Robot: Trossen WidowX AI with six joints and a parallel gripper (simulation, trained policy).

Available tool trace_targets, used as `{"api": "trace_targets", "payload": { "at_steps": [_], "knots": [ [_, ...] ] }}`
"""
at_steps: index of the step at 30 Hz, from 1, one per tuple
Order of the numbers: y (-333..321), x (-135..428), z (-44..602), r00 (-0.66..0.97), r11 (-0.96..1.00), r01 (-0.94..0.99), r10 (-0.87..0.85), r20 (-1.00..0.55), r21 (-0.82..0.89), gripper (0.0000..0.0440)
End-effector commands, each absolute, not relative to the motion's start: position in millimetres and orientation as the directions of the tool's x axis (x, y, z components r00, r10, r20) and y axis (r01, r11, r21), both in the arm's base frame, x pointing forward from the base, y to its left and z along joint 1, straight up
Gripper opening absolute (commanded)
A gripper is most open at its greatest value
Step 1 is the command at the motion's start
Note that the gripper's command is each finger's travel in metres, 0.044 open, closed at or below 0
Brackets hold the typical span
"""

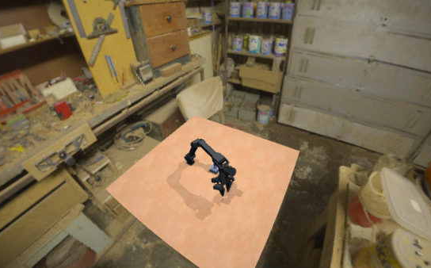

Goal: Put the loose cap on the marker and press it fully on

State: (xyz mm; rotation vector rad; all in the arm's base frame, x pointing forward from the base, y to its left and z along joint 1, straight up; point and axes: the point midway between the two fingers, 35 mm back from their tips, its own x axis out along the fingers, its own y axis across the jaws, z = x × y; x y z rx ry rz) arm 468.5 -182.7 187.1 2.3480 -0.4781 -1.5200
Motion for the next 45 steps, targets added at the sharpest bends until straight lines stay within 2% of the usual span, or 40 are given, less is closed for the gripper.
{"api": "trace_targets", "payload": {
  "at_steps": [1, 45],
  "knots": [
    [-169.8, 467.3, 184.0, 0.375, -0.912, -0.099, -0.404, -0.834, 0.398, 0.0314],
    [-41.6, 421.9, 146.8, 0.142, -0.994, 0.009, -0.108, -0.984, 0.111, 0.0318]
  ]
}}
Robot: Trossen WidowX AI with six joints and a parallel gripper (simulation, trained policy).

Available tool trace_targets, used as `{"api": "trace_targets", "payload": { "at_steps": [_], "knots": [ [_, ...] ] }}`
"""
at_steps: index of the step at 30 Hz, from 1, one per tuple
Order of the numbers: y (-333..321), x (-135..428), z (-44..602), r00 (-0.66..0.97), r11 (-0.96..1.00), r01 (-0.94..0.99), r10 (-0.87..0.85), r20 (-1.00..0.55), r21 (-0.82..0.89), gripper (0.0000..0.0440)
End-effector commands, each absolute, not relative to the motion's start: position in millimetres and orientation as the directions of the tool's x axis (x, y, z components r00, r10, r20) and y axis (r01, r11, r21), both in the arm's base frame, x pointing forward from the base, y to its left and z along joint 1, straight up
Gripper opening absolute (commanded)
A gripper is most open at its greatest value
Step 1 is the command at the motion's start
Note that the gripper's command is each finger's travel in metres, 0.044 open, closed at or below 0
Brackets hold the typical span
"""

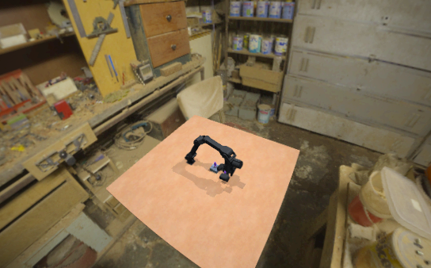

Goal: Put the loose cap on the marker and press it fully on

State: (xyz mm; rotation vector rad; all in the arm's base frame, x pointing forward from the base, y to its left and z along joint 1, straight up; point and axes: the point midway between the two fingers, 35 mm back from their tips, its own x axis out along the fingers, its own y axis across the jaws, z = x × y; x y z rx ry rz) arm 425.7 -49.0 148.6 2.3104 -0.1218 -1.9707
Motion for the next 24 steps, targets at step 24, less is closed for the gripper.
{"api": "trace_targets", "payload": {
  "at_steps": [24],
  "knots": [
    [6.8, 385.1, 128.9, -0.023, -0.999, 0.052, -0.003, -1.0, 0.002, 0.0317]
  ]
}}
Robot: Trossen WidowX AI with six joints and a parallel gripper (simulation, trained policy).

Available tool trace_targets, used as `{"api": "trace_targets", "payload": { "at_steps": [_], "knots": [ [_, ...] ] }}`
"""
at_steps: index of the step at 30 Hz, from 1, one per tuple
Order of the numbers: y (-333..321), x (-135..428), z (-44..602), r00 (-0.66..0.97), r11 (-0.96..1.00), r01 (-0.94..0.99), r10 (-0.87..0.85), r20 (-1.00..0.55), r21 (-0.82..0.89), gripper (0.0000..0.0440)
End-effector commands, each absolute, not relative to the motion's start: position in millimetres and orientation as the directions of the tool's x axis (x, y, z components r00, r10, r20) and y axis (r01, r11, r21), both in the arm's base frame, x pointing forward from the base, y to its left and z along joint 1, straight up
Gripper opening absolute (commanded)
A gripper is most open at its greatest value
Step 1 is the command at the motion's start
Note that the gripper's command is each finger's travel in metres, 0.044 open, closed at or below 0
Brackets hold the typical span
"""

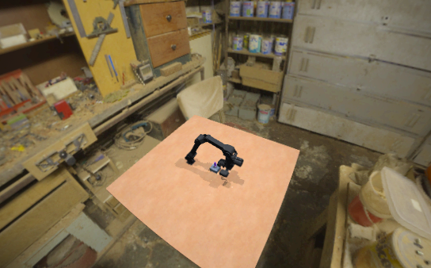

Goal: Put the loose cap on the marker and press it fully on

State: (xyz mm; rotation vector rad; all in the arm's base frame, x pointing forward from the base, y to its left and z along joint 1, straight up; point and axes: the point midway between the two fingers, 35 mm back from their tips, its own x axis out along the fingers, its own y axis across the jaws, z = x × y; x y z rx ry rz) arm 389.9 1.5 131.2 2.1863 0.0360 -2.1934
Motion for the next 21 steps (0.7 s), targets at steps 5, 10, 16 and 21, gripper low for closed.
{"api": "trace_targets", "payload": {
  "at_steps": [5, 10, 16, 21],
  "knots": [
    [13.3, 377.6, 123.7, -0.056, -0.998, 0.064, 0.008, -0.998, -0.012, 0.0315],
    [18.0, 371.3, 117.2, -0.086, -0.997, 0.079, 0.016, -0.996, -0.023, 0.0312],
    [21.6, 366.1, 107.7, -0.112, -0.994, 0.1, 0.022, -0.994, -0.033, 0.0305],
    [23.3, 363.2, 97.3, -0.13, -0.992, 0.121, 0.025, -0.991, -0.041, 0.0296]
  ]
}}
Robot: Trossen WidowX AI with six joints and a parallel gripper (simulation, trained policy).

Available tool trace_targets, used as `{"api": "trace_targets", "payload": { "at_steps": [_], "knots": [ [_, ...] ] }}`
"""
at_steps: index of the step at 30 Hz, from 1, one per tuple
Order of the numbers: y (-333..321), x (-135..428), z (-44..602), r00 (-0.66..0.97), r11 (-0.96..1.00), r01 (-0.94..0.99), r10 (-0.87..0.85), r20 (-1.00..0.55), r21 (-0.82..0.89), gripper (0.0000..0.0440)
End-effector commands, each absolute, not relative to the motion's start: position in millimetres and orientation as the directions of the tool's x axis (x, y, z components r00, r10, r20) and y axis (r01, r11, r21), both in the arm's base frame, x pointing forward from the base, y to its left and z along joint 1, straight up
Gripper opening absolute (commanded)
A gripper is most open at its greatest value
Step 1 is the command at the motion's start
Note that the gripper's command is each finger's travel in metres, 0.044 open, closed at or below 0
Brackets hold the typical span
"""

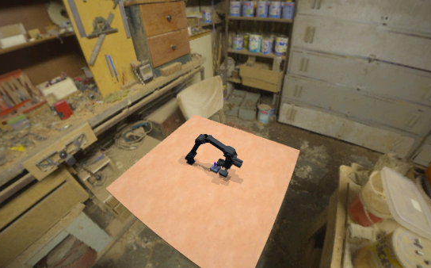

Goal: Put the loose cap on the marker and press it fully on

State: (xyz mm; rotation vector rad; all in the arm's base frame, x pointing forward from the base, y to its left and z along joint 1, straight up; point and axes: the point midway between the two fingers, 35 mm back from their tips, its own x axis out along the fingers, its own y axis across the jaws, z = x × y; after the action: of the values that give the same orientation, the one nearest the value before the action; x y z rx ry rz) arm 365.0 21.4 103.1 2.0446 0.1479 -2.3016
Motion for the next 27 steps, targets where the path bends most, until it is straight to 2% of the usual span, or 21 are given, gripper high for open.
{"api": "trace_targets", "payload": {
  "at_steps": [1, 12, 16, 18, 23, 27],
  "knots": [
    [23.5, 362.7, 94.9, -0.134, -0.991, 0.125, 0.026, -0.991, -0.043, 0.0294],
    [24.7, 356.3, 69.5, -0.165, -0.982, 0.183, 0.019, -0.986, -0.05, 0.0269],
    [24.4, 354.5, 64.5, -0.166, -0.978, 0.205, 0.007, -0.986, -0.042, 0.0246],
    [24.3, 354.0, 63.6, -0.162, -0.976, 0.215, 0.001, -0.987, -0.036, 0.0216],
    [24.7, 352.1, 71.9, -0.146, -0.971, 0.238, -0.011, -0.989, -0.024, 0.0085],
    [24.6, 351.4, 87.6, -0.119, -0.968, 0.25, -0.018, -0.993, -0.013, 0.0067]
  ]
}}
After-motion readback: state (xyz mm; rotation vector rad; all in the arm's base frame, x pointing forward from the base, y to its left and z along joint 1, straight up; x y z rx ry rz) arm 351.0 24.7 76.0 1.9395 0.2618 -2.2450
